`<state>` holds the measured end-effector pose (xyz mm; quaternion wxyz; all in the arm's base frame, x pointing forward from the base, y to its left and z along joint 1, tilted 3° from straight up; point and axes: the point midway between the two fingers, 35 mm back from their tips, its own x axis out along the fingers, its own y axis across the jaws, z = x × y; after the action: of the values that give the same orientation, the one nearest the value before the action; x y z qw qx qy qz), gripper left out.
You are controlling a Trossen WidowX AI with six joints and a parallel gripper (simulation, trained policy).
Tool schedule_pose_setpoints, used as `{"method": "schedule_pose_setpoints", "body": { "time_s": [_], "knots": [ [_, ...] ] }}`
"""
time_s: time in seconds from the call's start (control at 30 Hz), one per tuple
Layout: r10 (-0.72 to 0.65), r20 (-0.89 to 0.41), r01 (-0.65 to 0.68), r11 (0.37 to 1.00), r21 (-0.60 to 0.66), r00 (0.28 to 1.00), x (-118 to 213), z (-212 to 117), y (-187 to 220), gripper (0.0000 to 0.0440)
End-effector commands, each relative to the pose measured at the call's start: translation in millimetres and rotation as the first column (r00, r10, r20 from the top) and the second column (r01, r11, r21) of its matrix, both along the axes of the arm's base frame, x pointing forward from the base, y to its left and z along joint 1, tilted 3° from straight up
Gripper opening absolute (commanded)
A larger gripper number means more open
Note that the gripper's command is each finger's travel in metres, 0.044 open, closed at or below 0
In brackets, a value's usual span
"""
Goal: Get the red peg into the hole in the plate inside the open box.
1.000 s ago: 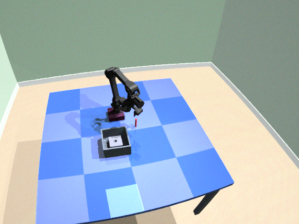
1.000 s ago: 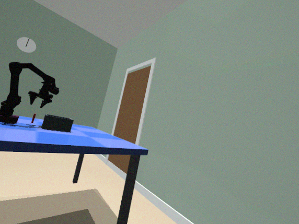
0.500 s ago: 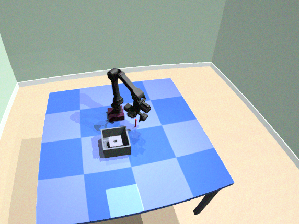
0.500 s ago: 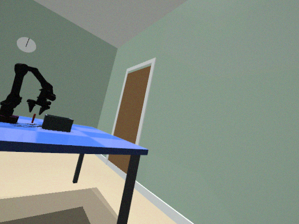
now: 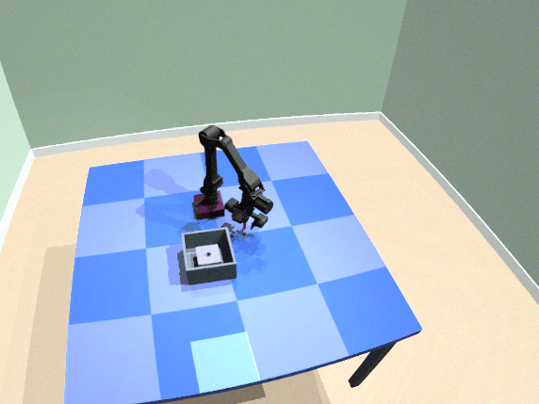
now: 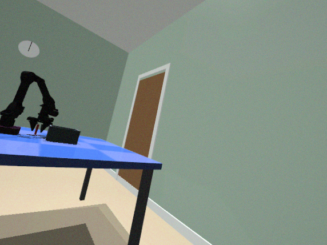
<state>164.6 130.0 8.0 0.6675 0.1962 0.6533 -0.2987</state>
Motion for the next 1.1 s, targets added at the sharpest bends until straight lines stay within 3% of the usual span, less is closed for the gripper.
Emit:
{"method": "schedule_pose_setpoints", "body": {
  "time_s": [0.0,0.33,0.53,1.07],
  "knots": [
    [0.008,-0.026,-0.008,1.000,-0.019,1.000,-5.4,-11.0,-4.9,0.0271],
    [0.001,-0.081,-0.006,0.998,-0.066,0.997,-12.3,-17.5,-10.5,0.0024],
    [0.028,-0.029,-0.030,0.996,-0.083,0.999,1.4,3.1,-10.8,0.0000],
    [0.014,0.107,-0.002,0.994,-0.107,0.994,34.7,76.7,-21.5,0.0000]
  ]
}}
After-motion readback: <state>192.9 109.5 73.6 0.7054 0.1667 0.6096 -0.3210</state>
